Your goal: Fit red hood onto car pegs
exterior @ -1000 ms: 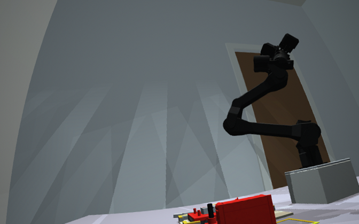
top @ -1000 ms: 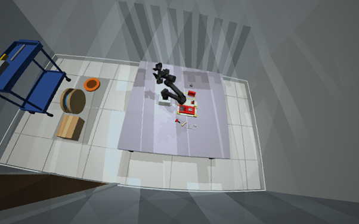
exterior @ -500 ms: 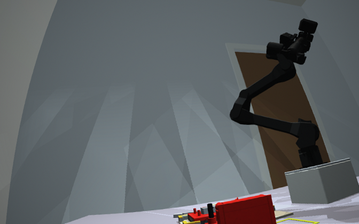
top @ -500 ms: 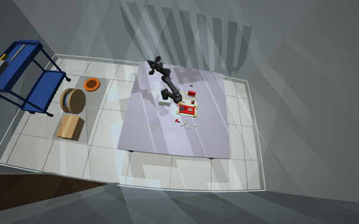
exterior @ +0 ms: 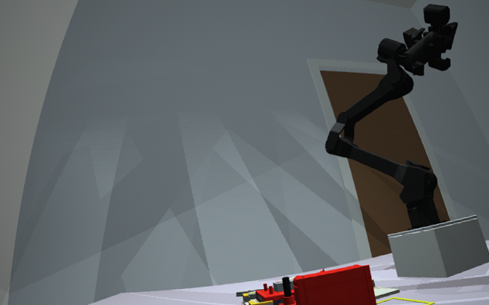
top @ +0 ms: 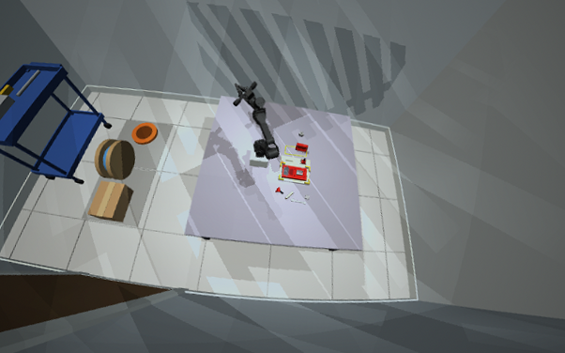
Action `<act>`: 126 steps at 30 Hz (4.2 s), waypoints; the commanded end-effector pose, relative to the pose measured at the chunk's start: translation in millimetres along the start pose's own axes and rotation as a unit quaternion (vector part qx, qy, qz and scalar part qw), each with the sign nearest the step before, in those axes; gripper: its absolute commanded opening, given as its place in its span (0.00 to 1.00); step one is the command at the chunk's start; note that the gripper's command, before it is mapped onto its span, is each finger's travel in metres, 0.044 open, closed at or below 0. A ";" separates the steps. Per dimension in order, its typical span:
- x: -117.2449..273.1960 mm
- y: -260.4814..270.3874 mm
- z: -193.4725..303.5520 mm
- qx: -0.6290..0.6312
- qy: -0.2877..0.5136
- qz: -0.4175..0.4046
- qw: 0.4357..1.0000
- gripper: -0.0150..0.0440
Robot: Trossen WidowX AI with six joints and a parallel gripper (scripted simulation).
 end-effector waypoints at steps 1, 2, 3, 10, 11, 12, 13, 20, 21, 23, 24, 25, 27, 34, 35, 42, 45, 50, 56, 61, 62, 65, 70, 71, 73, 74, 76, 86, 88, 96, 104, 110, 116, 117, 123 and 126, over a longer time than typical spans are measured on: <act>-5.6 -14.0 15.1 0.039 0.050 0.027 0.998 0.25; -6.7 -18.1 19.8 0.050 0.065 0.034 0.996 0.25; -7.6 -22.3 24.6 0.061 0.081 0.040 0.994 0.25; -8.0 -53.9 59.4 0.134 0.194 0.076 0.969 0.25; -7.2 -58.7 64.6 0.144 0.211 0.080 0.964 0.25; -6.1 -63.5 69.7 0.154 0.228 0.083 0.958 0.25; -4.8 -68.3 74.8 0.163 0.245 0.086 0.952 0.25; 11.5 -100.5 107.5 0.199 0.351 0.104 0.909 0.25; 13.6 -103.5 110.4 0.201 0.360 0.105 0.905 0.25; 19.2 -110.9 117.5 0.205 0.383 0.108 0.894 0.25; 22.3 -114.6 121.0 0.206 0.395 0.110 0.889 0.25; 25.5 -118.3 124.5 0.208 0.406 0.111 0.883 0.25; 32.3 -125.6 131.3 0.210 0.429 0.114 0.871 0.25; 64.1 -155.9 159.3 0.243 0.534 0.092 0.804 0.25; 69.6 -160.1 163.1 0.246 0.549 0.087 0.794 0.25; 114.4 -186.7 186.2 0.254 0.643 0.046 0.721 0.25; 136.1 -196.2 194.2 0.251 0.678 0.025 0.690 0.25; 174.4 -208.8 205.8 0.238 0.730 -0.021 0.640 0.25; 223.4 -218.2 216.3 0.210 0.777 -0.088 0.586 0.25; 266.6 -221.2 221.6 0.176 0.803 -0.152 0.549 0.25; 275.4 -221.2 222.3 0.169 0.806 -0.165 0.542 0.25; 301.8 -220.1 223.7 0.144 0.813 -0.205 0.526 0.25; 346.9 -214.1 223.6 0.099 0.813 -0.270 0.506 0.25; 355.9 -212.3 223.2 0.089 0.812 -0.283 0.503 0.25; 373.3 -208.1 222.3 0.070 0.806 -0.309 0.500 0.25; 381.7 -205.8 221.6 0.061 0.802 -0.322 0.499 0.25; 398.3 -200.6 220.1 0.043 0.793 -0.347 0.500 0.25; 441.1 -183.1 214.4 -0.003 0.754 -0.412 0.512 0.25; 441.8 -182.7 215.4 -0.003 0.754 -0.412 0.512 0.25; 460.5 -166.0 245.6 -0.003 0.754 -0.412 0.512 0.25; 462.9 -163.1 248.5 -0.003 0.754 -0.412 0.512 0.25; 465.0 -159.9 245.4 -0.003 0.754 -0.413 0.512 0.25; 467.2 -156.3 242.0 -0.003 0.754 -0.413 0.511 0.25; 467.6 -155.7 241.4 -0.003 0.754 -0.413 0.511 0.25; 469.7 -152.1 238.1 -0.003 0.754 -0.413 0.511 0.25; 470.7 -150.2 236.4 -0.003 0.754 -0.413 0.511 0.25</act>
Point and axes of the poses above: the point midway between the two fingers, 35 mm back from their tips, its own x axis back along the fingers, its own y axis across the jaws, z = x × y, the point moved 10 cm from there along x, back along the fingers, and after that the axes turned 7 degrees about x, right-handed, at the moved point
